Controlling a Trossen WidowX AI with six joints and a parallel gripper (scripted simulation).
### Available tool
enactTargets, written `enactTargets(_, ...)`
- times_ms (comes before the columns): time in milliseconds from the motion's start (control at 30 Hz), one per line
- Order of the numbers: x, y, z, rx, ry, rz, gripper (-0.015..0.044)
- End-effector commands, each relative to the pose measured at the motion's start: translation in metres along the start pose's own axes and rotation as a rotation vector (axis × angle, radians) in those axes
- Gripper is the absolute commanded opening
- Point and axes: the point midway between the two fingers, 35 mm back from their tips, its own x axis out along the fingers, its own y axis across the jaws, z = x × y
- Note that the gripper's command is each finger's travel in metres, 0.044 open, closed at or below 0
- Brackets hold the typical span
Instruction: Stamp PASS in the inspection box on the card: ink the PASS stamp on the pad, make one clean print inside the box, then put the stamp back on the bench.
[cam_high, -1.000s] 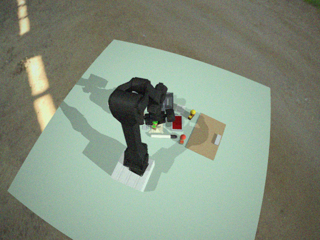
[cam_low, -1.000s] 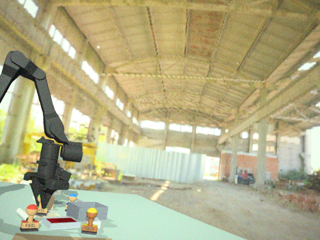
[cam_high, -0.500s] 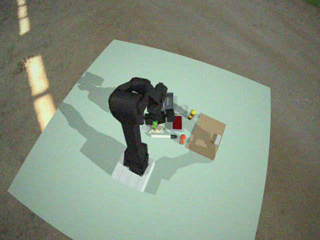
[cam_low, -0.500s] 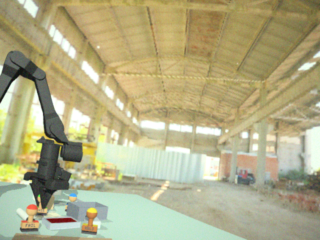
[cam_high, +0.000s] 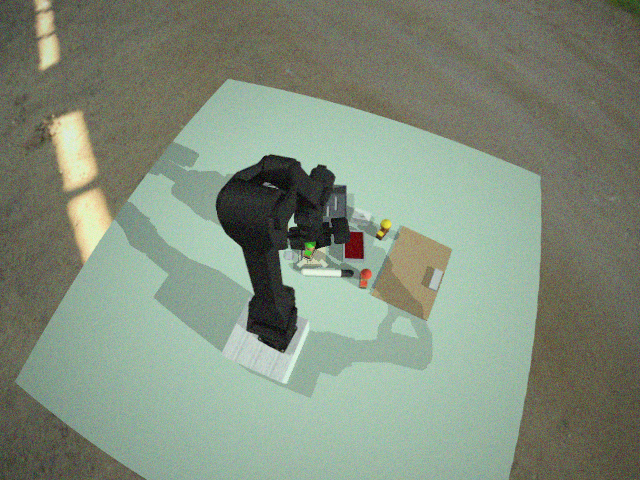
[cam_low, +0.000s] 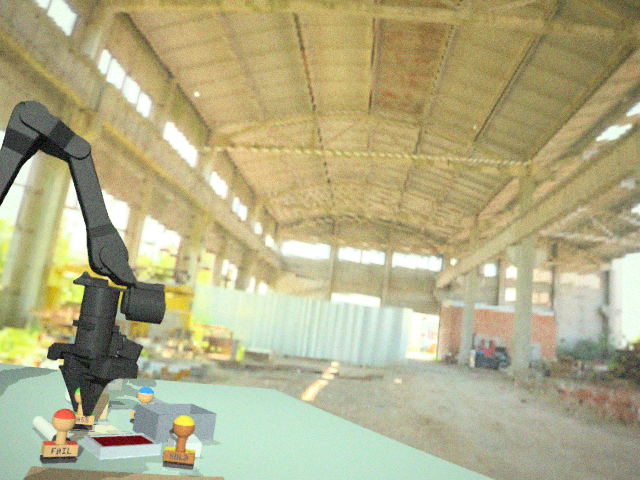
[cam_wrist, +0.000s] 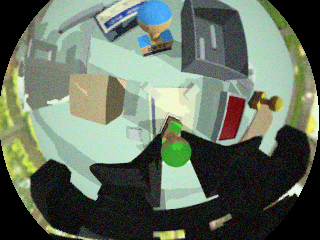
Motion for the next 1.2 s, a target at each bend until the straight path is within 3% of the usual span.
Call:
enactTargets(0,-0.002,0.000,0.000,0.003,0.001,-0.002,0.0000)
enactTargets(1167,-0.047,-0.002,0.003,0.002,0.000,-0.003,0.0000)
